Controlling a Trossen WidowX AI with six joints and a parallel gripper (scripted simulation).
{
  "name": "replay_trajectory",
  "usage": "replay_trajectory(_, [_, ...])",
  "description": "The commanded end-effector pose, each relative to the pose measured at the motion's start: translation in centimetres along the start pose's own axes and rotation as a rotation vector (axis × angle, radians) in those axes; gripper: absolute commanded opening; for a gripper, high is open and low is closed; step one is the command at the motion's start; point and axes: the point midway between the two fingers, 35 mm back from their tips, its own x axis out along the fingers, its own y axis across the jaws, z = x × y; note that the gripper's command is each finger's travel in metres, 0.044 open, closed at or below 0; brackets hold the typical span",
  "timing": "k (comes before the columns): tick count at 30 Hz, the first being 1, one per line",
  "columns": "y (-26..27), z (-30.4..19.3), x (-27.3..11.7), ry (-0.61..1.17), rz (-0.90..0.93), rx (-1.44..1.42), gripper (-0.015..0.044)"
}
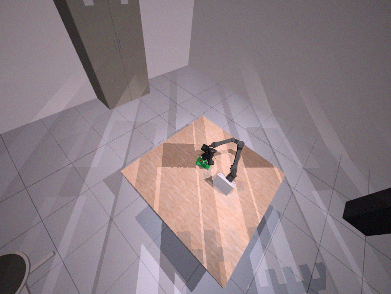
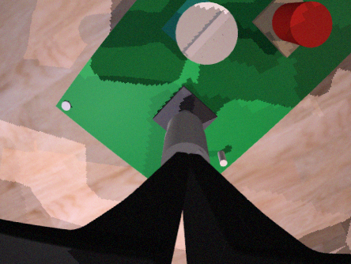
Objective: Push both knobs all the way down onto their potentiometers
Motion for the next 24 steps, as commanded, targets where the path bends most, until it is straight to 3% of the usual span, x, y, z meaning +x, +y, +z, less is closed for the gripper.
replay_trajectory(1, [0.02, -0.06, 0.17, 0.004, -0.003, -0.005, 0.0000])
replay_trajectory(24, [0.02, -0.06, 0.33, 0.004, -0.003, -0.005, 0.0000])
